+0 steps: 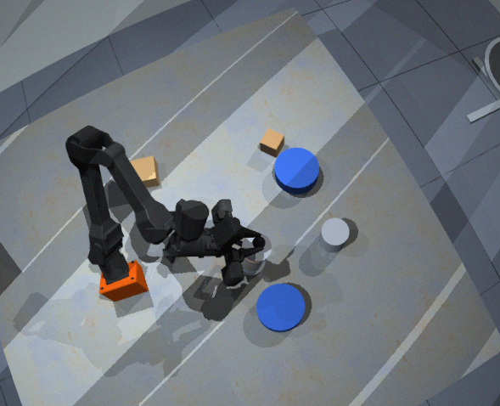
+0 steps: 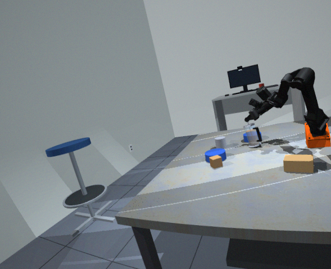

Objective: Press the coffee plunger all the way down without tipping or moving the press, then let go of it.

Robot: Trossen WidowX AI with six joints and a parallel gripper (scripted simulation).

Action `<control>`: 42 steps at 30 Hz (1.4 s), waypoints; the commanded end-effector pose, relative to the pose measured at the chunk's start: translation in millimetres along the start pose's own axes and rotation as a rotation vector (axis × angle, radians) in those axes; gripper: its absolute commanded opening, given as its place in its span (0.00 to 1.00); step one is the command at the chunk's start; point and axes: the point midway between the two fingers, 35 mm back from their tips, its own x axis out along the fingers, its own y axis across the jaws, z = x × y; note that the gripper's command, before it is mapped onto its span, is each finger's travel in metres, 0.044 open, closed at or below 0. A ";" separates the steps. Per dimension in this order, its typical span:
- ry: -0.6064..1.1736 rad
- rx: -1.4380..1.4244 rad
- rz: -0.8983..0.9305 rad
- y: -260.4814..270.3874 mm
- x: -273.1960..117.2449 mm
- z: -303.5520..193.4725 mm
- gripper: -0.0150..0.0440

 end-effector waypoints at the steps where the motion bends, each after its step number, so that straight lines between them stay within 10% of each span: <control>1: 0.031 0.016 0.008 0.2 3.9 -8.4 0.45; 39: 0.017 0.013 0.005 -2.3 3.3 -2.6 0.45; 42: 0.017 0.013 0.005 -2.3 3.3 -2.6 0.58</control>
